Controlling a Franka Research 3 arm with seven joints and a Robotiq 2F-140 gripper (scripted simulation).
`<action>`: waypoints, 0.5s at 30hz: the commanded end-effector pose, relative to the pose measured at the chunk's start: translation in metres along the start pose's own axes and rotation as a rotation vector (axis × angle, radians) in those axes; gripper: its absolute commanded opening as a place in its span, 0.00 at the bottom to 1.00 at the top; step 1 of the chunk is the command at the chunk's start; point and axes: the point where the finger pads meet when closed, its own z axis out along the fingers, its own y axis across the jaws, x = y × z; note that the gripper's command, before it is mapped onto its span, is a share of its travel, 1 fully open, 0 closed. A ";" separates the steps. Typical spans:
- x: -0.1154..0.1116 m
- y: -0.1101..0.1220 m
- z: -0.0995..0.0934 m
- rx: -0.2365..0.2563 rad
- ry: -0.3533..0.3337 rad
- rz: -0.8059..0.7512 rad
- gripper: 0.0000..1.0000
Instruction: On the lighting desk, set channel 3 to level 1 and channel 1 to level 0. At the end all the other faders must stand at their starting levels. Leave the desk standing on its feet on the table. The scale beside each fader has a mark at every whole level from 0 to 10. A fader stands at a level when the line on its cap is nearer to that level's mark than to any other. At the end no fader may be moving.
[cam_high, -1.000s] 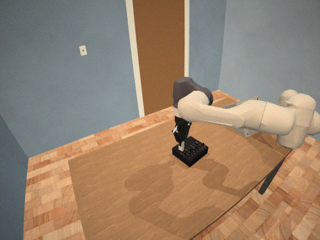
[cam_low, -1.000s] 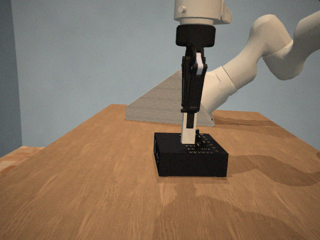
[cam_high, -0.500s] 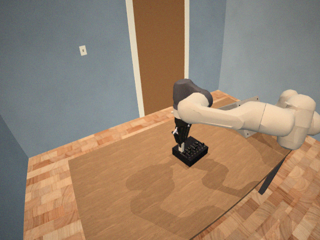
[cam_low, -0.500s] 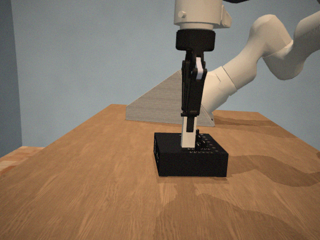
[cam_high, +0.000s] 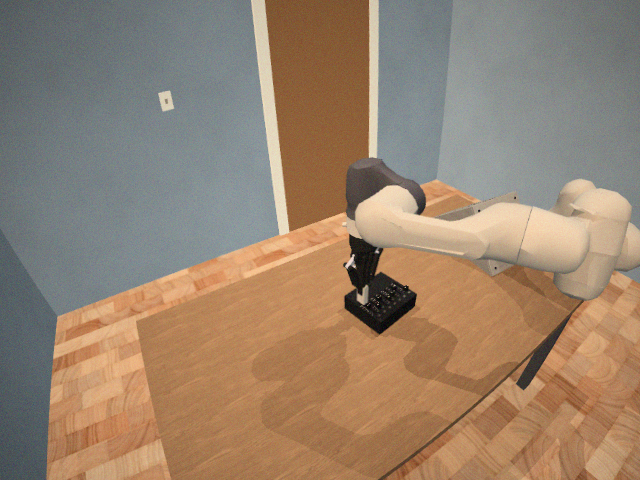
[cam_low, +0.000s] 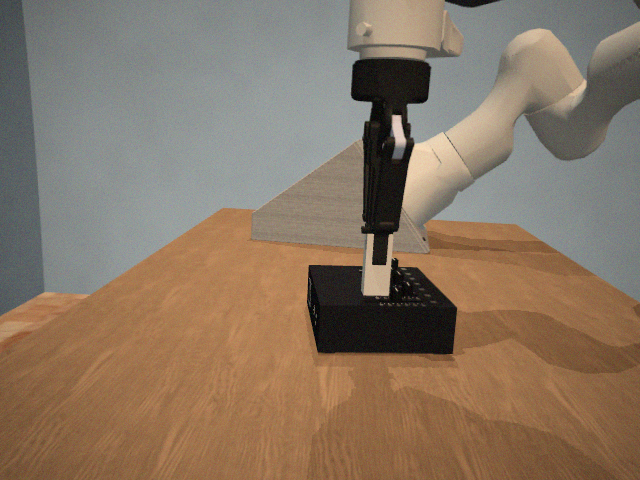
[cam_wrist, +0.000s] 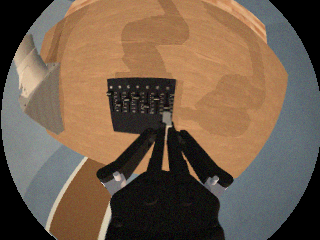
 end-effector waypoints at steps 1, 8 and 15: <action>-0.001 -0.001 0.002 0.000 0.000 0.003 0.00; 0.000 -0.001 0.002 0.000 0.000 0.003 0.00; 0.001 -0.001 0.002 0.000 0.000 0.003 0.00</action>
